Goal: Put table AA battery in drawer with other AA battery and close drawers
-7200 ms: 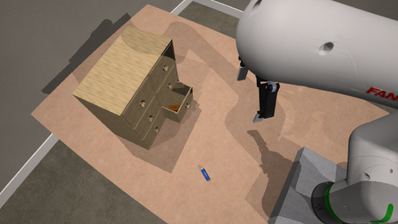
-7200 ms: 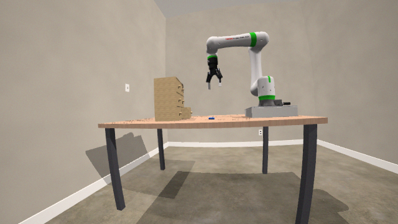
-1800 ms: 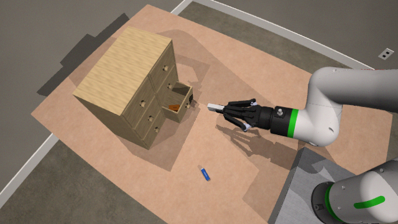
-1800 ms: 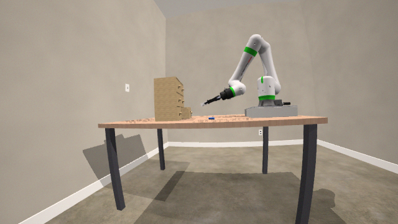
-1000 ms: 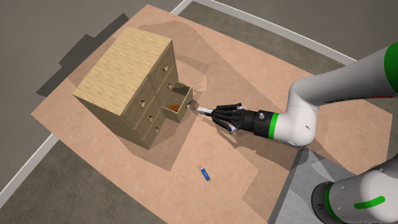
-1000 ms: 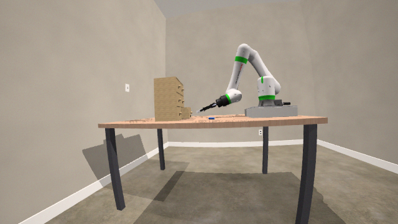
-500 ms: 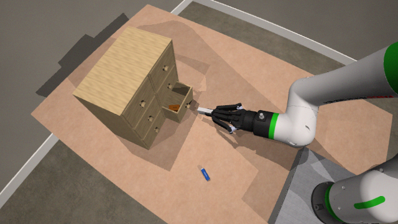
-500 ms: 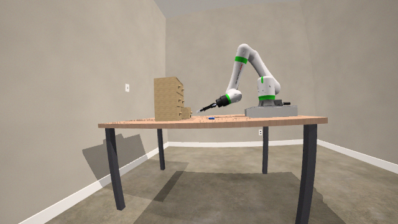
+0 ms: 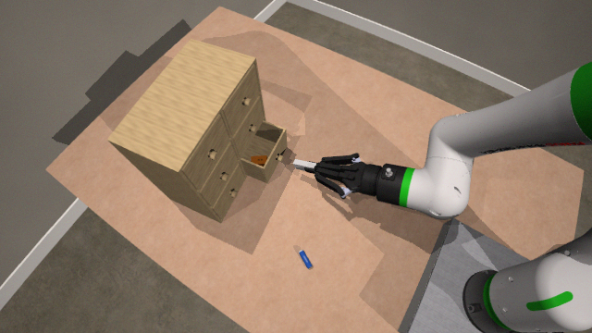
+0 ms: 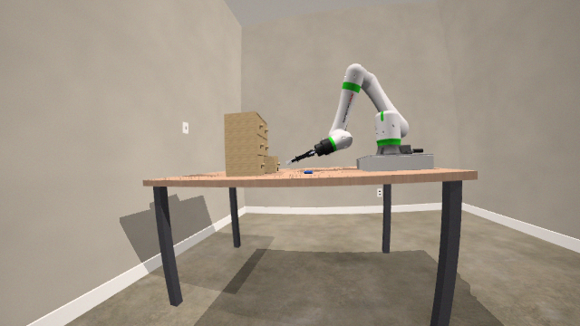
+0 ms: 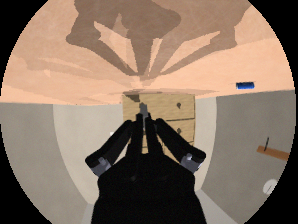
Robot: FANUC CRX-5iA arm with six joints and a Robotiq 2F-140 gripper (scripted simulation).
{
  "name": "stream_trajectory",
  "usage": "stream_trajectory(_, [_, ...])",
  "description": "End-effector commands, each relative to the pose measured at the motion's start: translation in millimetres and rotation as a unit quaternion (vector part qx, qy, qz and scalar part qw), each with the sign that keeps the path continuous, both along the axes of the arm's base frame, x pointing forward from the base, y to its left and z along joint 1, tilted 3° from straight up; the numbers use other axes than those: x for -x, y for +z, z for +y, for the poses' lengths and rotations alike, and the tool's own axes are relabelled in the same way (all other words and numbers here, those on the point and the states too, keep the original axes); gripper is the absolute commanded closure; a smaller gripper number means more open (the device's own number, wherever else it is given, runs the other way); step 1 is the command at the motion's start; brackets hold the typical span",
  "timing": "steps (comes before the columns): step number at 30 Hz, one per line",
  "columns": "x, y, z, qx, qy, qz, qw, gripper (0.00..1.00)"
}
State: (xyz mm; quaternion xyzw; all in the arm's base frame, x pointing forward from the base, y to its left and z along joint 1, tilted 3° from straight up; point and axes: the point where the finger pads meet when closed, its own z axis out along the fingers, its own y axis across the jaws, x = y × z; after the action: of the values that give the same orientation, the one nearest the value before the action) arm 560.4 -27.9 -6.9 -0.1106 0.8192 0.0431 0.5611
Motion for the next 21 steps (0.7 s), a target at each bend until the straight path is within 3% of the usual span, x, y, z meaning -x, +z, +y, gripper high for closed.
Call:
stream_trajectory(1, [-0.6, 0.1, 0.0, 0.000, 0.000, 0.000, 1.000, 1.00])
stream_trajectory(21, [-12.5, -0.2, 2.8, 0.000, 0.000, 0.000, 1.000, 1.00])
